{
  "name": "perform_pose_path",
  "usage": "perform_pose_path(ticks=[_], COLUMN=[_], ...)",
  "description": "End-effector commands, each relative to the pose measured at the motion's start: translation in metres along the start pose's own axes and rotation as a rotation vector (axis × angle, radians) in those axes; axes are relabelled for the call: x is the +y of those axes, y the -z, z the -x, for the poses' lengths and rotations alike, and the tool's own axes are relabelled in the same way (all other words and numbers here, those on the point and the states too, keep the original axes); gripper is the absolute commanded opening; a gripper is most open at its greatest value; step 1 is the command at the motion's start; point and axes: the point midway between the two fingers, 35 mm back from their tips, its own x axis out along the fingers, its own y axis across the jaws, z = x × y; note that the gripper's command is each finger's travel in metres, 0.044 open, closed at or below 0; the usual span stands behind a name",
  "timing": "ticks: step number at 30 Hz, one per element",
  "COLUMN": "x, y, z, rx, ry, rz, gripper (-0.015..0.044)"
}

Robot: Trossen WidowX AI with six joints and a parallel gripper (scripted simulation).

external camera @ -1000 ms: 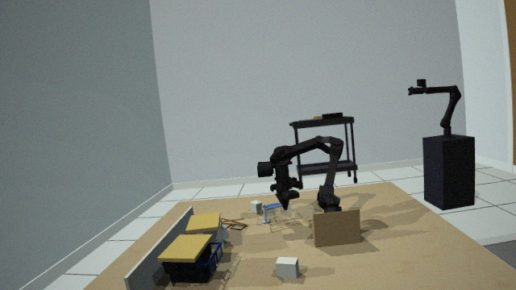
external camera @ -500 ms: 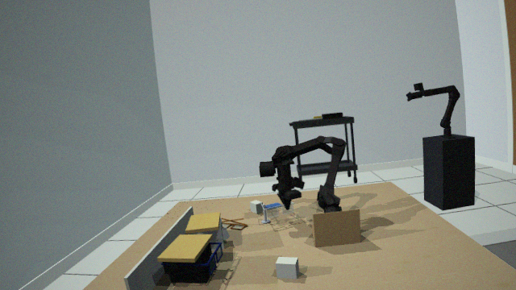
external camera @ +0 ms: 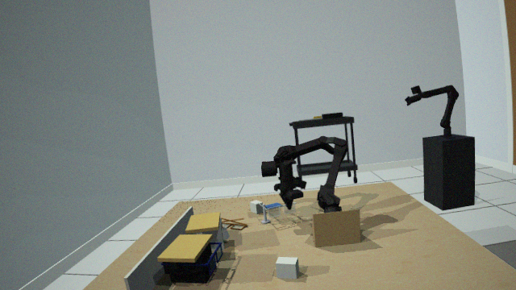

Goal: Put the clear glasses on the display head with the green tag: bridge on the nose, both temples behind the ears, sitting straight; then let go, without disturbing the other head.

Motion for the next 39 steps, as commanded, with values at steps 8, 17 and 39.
perform_pose_path(ticks=[8, 17, 39], x=[-0.003, -0.003, -0.008], y=[-0.004, -0.003, 0.014], z=[-0.001, -0.001, 0.002], rx=[-0.006, -0.006, 0.007], ry=[0.003, 0.003, -0.014], rz=[0.008, 0.008, 0.067], gripper=[0.0000, 0.0000, 0.0000])
